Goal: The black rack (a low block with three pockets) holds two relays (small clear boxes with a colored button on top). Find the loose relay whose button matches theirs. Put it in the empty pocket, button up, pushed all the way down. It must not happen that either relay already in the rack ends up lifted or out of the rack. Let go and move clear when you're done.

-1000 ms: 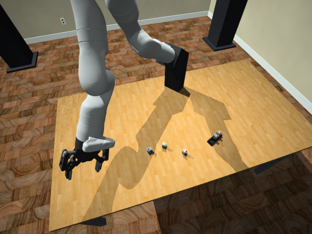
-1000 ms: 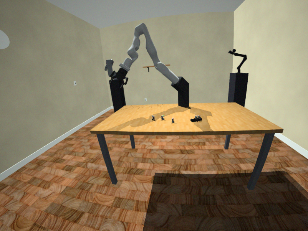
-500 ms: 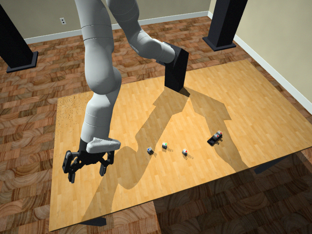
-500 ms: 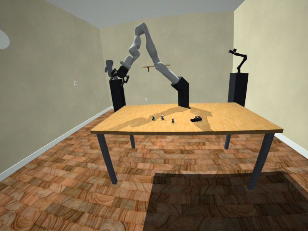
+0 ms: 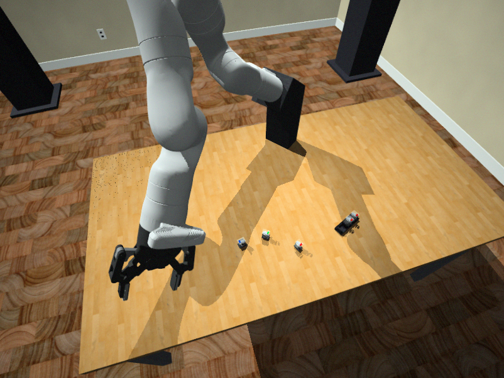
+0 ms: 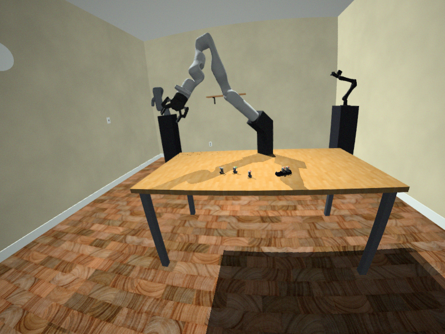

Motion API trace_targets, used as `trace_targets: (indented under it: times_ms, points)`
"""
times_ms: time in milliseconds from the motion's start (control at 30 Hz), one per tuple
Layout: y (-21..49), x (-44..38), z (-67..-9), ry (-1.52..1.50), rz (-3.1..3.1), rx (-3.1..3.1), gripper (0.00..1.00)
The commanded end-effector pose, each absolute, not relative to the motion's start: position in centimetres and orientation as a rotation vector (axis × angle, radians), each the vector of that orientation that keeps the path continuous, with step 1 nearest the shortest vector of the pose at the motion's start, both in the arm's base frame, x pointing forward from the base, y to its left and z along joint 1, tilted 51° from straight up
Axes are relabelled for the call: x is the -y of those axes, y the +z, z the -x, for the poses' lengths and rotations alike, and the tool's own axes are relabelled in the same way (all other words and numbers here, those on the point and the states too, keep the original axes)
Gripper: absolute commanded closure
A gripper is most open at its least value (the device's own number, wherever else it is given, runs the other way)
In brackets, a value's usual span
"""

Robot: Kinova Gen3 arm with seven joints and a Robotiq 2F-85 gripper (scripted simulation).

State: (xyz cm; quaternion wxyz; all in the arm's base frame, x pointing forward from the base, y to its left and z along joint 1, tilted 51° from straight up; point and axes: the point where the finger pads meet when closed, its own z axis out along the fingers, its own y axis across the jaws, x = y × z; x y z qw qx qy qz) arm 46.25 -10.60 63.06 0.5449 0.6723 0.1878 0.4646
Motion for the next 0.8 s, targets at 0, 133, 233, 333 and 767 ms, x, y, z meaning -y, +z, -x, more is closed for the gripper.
trace_targets:
  times_ms: [0,133,233,333,767]
  points:
    - [63.2,9.3,-46.7,1.137,-1.597,-0.428,0.0]
    - [63.2,9.3,-46.7,1.137,-1.597,-0.428,0.0]
    - [63.2,7.9,-47.1,1.171,-1.602,-0.411,0.0]
    - [63.2,7.9,-47.1,1.171,-1.602,-0.411,0.0]
    - [62.9,5.1,-48.1,1.241,-1.614,-0.379,0.0]
